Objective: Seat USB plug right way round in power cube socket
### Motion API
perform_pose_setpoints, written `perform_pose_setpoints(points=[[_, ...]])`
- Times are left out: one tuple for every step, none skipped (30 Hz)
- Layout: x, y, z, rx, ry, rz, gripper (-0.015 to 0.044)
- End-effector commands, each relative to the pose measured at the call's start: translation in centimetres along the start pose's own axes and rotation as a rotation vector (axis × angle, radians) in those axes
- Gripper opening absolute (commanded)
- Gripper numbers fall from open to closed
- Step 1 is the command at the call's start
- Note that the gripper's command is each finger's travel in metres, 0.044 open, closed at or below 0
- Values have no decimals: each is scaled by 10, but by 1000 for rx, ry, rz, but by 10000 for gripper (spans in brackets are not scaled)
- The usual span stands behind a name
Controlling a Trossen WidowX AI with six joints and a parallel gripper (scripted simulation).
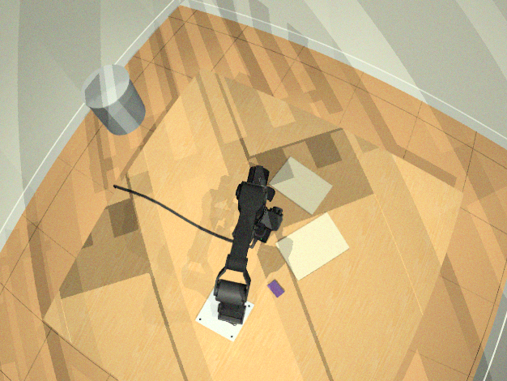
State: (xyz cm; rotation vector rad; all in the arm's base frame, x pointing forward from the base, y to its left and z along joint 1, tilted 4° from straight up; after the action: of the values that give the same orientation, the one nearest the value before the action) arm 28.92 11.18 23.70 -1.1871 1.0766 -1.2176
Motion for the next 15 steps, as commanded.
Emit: perform_pose_setpoints(points=[[1, 1, 0, 3, -6, -7, 0], [1, 1, 0, 4, -6, -8, 0], [1, 1, 0, 4, -7, -8, 0], [1, 1, 0, 4, -7, -9, 0], [1, 1, 0, 4, -8, -9, 0], [1, 1, 0, 4, -8, -10, 0], [1, 2, 0, 4, -8, -10, 0], [1, 2, 0, 4, -9, -11, 0], [1, 2, 1, 4, -9, -11, 0], [1, 2, 1, 4, -10, -12, 0], [1, 2, 1, 4, -10, -12, 0], [1, 2, 1, 4, -10, -13, 0], [1, 2, 1, 4, -11, -13, 0], [1, 2, 1, 4, -11, -14, 0], [1, 2, 1, 4, -12, -14, 0]])
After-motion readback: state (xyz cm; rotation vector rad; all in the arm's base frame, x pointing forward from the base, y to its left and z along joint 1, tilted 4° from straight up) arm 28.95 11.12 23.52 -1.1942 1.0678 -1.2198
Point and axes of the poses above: the point midway between the two fingers, 35 mm back from their tips, its own y axis out along the fingers, its own z axis across the jaws, x = y × z, the point moved 6 cm from there along -y, back along the fingers, and after that the axes turned 4 degrees about y, right-handed, at the moved point
